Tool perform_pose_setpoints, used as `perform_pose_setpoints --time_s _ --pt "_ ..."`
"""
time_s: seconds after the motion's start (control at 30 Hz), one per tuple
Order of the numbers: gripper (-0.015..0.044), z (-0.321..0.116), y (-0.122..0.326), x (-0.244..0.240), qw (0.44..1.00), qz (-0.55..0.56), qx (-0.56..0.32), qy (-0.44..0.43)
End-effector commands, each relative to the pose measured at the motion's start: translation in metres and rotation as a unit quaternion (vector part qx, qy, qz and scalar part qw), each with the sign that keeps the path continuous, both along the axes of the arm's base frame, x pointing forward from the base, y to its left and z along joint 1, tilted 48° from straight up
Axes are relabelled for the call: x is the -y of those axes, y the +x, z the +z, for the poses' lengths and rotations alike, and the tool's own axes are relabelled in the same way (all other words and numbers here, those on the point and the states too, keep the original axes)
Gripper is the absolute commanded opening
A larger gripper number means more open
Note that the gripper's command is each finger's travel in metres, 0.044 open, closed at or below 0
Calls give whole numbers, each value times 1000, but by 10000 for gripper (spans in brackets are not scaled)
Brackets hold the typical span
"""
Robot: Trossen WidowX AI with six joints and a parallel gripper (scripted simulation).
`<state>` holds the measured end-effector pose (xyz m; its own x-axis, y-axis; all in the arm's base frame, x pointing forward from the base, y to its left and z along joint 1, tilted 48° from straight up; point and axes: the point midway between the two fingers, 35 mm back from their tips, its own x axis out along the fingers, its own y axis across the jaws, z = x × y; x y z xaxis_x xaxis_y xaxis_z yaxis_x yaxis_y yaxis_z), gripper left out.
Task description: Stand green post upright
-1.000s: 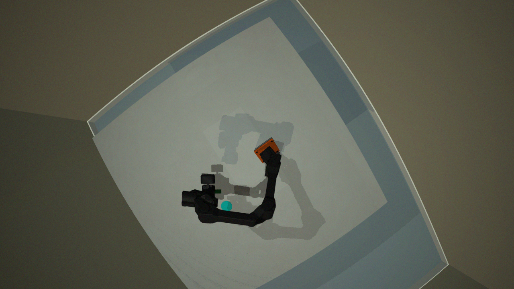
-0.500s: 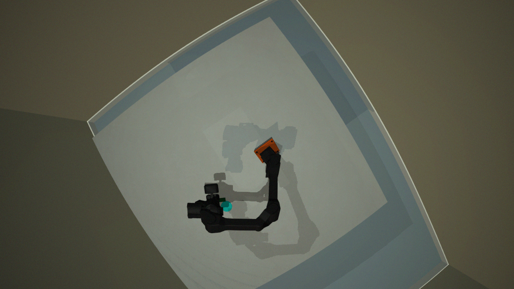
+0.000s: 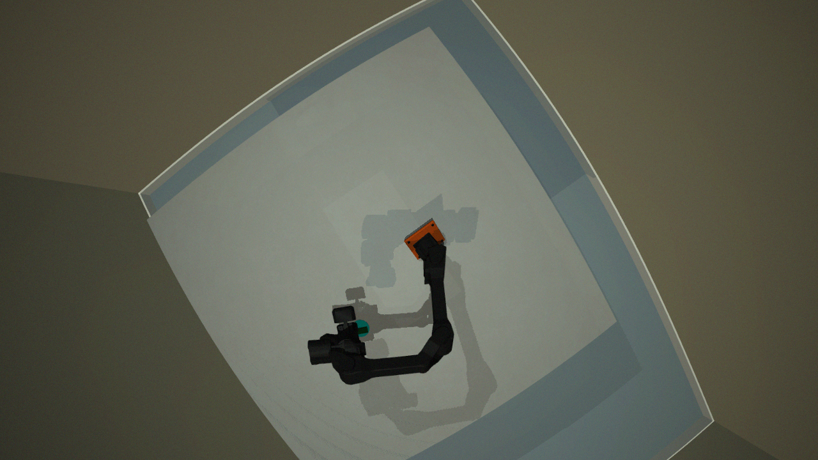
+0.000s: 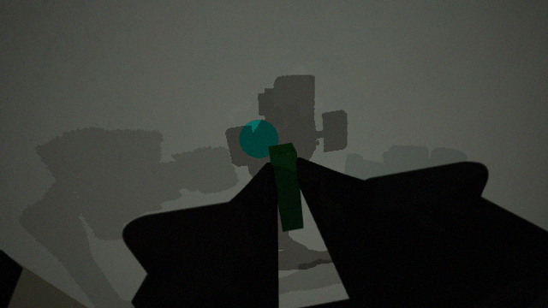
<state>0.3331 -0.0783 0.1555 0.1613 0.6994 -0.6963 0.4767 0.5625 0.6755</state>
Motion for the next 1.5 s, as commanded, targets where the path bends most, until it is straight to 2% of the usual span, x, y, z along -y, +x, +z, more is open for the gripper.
perform_pose_setpoints --time_s 0.0,1.47 --pt "23 12 0 -11 1000 5 11 2" --pt "23 -1 -5 -27 994 3 25 -104"
